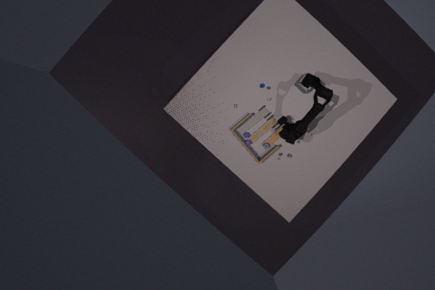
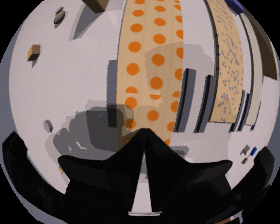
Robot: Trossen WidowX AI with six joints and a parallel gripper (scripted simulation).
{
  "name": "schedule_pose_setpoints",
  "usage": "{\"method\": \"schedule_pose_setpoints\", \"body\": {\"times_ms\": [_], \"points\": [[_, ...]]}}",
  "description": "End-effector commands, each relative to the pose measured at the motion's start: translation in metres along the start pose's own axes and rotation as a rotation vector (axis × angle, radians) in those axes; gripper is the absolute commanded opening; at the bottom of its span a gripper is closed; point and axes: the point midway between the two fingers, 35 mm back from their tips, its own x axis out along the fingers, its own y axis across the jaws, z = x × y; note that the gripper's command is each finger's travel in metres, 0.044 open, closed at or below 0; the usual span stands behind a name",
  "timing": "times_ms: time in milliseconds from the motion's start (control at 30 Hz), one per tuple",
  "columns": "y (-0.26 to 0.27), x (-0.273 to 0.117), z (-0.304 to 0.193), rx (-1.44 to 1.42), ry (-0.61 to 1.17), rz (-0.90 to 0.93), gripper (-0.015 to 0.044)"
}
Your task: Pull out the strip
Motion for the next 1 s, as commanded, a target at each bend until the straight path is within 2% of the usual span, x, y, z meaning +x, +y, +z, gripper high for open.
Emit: {"method": "schedule_pose_setpoints", "body": {"times_ms": [0, 967], "points": [[0.0, 0.005, -0.012, -0.001, 0.021, -0.003, 0.0], [0.0, 0.004, -0.057, -0.002, 0.024, -0.003, 0.0]]}}
